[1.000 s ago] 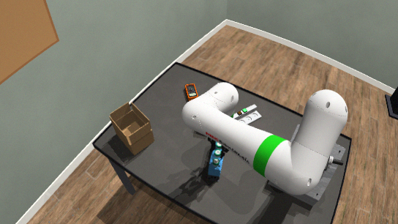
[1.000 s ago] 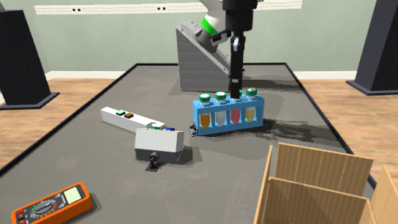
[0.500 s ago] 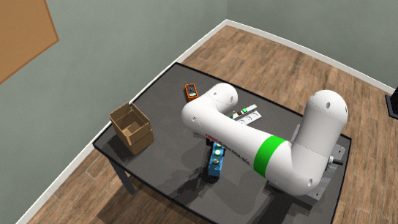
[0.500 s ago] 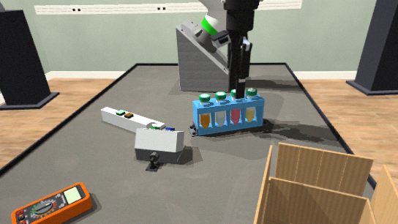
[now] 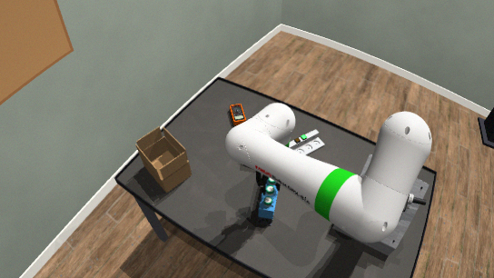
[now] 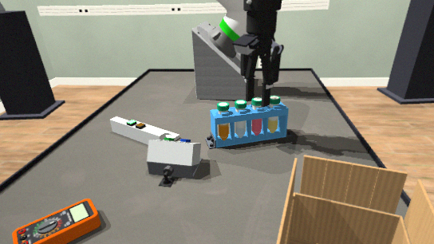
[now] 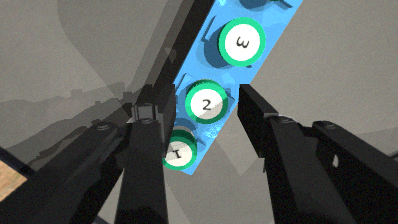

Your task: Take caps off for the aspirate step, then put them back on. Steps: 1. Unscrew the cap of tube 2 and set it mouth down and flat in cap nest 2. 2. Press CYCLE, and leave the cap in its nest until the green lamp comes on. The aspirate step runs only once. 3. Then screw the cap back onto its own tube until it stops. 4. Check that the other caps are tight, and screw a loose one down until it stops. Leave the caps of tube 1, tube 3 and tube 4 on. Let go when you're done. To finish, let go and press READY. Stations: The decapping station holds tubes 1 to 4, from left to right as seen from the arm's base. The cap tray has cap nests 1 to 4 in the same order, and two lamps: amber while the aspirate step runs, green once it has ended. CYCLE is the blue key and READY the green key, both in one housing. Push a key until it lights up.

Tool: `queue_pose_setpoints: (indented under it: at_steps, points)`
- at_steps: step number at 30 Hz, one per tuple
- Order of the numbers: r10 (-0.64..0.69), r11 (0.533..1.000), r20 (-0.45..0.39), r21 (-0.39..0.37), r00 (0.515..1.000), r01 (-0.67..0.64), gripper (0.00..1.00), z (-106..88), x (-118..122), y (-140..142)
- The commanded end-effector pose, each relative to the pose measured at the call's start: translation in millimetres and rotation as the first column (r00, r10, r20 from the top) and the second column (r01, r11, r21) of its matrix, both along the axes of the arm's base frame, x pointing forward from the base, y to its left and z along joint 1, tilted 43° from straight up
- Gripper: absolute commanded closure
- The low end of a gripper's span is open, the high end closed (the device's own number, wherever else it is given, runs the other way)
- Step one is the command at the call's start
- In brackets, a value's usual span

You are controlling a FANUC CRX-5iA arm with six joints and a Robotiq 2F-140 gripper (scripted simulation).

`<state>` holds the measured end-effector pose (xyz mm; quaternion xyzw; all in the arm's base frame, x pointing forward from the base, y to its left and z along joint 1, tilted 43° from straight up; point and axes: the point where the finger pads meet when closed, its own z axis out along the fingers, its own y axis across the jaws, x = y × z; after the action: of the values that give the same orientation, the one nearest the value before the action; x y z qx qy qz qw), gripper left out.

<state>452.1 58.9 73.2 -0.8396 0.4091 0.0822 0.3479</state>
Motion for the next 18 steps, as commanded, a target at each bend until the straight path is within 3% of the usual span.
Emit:
queue_pose_setpoints:
  at_steps: [1,4,5,17,18]
  points:
    - [0.020,1.000,0.023,0.006,1.000,-0.020,0.59,0.7,0.6,-0.5]
    - [0.020,1.000,0.023,0.006,1.000,-0.020,0.59,0.7,0.6,-0.5]
    - [0.020,1.000,0.023,0.006,1.000,-0.020,0.70,0.7,0.6,-0.5]
    - [0.020,1.000,0.023,0.006,1.000,-0.020,0.70,0.7,0.6,-0.5]
    - [-0.017,1.000,-0.010,0.013,1.000,0.017,0.70,0.7,0.6,-0.5]
